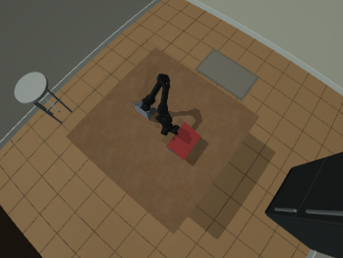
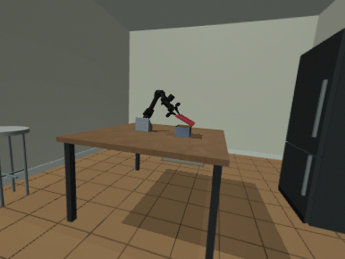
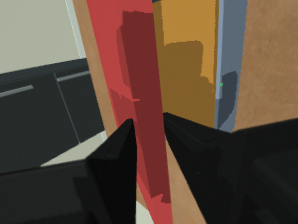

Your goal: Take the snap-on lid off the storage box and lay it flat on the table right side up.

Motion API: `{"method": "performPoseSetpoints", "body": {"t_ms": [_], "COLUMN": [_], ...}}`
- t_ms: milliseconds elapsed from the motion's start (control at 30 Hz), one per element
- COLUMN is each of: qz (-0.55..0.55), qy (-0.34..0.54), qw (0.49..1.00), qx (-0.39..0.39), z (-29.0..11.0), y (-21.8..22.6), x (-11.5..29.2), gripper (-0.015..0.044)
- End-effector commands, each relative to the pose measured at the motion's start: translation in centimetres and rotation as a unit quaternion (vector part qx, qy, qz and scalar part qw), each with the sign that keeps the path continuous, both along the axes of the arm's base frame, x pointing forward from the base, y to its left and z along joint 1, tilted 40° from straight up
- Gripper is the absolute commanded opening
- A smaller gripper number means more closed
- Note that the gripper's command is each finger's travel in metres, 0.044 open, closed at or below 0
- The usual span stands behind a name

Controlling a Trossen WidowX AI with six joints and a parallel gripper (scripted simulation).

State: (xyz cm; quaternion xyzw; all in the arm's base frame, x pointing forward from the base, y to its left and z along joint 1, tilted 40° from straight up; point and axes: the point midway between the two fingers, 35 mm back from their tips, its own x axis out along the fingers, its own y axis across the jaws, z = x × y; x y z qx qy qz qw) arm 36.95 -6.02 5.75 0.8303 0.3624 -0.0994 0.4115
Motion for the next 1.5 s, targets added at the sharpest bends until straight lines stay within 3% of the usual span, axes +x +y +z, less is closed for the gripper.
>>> {"method": "performPoseSetpoints", "body": {"t_ms": [0, 1067, 1467], "qz": [0.000, 0.000, 0.000], "qy": [-0.005, -0.005, -0.005], "qw": [1.000, 1.000, 1.000], "qx": [-0.002, -0.003, -0.002], "z": [0.7, 3.9, 4.7], "y": [-0.4, -3.1, -1.0], "x": [0.1, 0.4, -0.2], "gripper": [0.0000, 0.0000, 0.0000]}}
